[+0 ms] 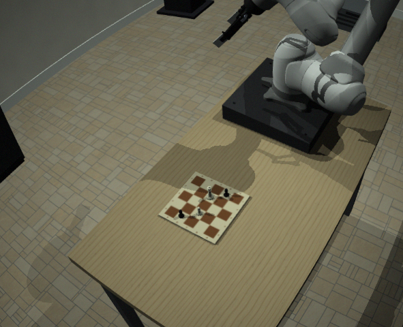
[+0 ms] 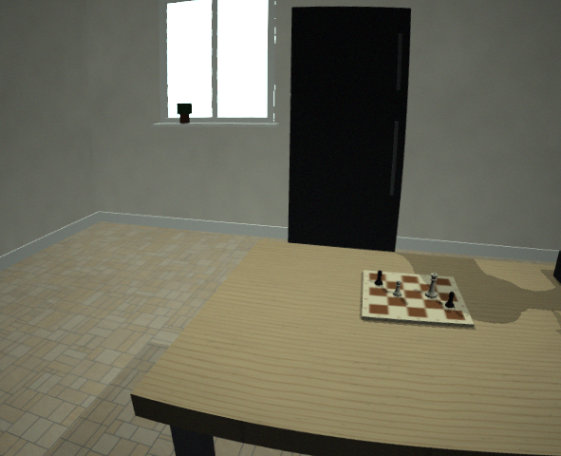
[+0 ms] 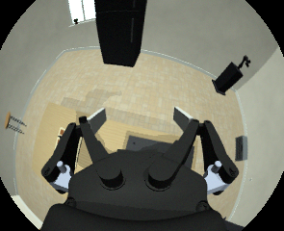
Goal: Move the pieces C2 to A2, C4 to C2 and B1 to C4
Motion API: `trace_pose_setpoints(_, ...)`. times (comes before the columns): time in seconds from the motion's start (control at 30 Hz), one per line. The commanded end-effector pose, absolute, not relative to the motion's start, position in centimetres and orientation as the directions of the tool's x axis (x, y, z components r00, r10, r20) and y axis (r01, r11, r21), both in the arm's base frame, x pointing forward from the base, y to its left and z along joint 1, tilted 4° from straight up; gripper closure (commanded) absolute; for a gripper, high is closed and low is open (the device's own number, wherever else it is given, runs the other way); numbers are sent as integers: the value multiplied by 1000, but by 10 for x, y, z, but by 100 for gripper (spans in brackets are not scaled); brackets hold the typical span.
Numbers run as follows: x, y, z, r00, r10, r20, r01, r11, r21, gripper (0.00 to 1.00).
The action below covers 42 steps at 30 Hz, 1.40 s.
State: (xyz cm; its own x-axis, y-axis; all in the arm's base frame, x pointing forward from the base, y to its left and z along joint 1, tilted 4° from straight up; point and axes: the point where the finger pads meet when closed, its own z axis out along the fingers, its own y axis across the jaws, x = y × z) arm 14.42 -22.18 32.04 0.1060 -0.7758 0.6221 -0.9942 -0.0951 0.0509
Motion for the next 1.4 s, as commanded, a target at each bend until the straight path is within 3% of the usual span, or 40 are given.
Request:
trace_pose_setpoints(0.0,144,-222,320,106,-776,622,-994,-95,51,0)
trace_pose_setpoints(0.77,150,-220,317,59,-799,598,-998,-49,33,0)
trace_pose_setpoints(1.03,193,-208,296,-264,-865,427,-959,282,-23,0)
trace_pose_setpoints(1.1,193,-208,296,-264,-865,427,-959,282,-23,0)
trace_pose_setpoints(1.37,247,-196,268,-610,-748,263,-768,640,37,0)
